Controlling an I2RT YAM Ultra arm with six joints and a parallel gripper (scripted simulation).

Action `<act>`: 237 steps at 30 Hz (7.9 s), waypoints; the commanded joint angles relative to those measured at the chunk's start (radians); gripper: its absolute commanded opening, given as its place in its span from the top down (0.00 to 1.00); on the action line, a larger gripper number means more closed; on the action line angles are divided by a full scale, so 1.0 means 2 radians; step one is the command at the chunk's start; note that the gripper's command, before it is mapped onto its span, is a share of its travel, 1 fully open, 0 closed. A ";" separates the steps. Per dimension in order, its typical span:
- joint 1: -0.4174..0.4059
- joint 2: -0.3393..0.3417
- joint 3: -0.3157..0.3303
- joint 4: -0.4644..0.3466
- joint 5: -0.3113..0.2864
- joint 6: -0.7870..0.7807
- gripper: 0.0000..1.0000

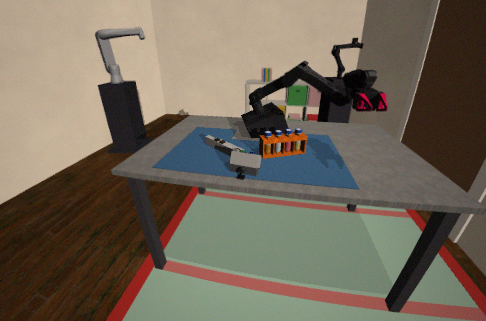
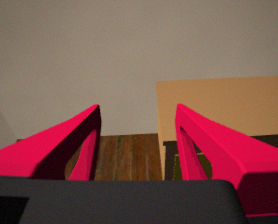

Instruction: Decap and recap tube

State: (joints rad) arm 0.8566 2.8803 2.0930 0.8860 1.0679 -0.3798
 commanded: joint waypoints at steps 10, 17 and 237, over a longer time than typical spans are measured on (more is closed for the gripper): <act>0.002 -0.005 0.002 0.002 0.000 0.000 0.51; 0.002 -0.005 0.002 0.002 0.000 0.000 0.51; -0.230 -0.481 -0.413 -0.950 -0.354 1.078 0.51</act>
State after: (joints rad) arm 0.3958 1.9171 1.2812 -1.0416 0.3557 1.7687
